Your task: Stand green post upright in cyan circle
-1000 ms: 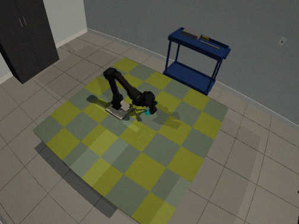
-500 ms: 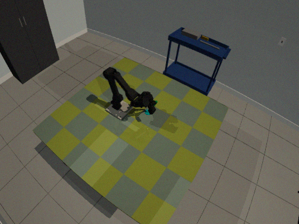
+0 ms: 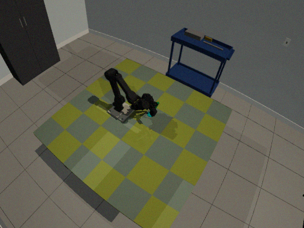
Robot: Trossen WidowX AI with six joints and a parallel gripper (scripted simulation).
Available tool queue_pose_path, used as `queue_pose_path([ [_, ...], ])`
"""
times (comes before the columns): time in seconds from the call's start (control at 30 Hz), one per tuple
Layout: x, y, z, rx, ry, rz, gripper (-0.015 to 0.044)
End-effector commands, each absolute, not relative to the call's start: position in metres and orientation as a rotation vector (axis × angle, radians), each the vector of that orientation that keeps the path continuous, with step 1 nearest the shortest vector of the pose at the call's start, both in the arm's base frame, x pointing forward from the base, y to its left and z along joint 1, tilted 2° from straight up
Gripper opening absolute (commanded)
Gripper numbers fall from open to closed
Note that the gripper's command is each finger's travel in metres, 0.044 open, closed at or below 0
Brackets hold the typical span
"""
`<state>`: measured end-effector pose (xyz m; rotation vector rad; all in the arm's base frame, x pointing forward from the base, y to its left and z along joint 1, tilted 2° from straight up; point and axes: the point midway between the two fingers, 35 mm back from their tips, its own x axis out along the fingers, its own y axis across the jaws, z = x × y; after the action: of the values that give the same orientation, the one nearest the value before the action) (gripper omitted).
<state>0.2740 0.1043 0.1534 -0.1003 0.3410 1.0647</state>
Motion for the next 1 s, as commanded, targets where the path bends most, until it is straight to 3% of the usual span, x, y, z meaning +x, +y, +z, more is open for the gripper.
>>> queue_pose_path([
  [0.0, 0.271, 0.103, 0.153, -0.090, 0.324, 1.071, 0.0022],
  [0.97, 0.250, 0.094, 0.156, -0.080, 0.155, 1.116, 0.0022],
])
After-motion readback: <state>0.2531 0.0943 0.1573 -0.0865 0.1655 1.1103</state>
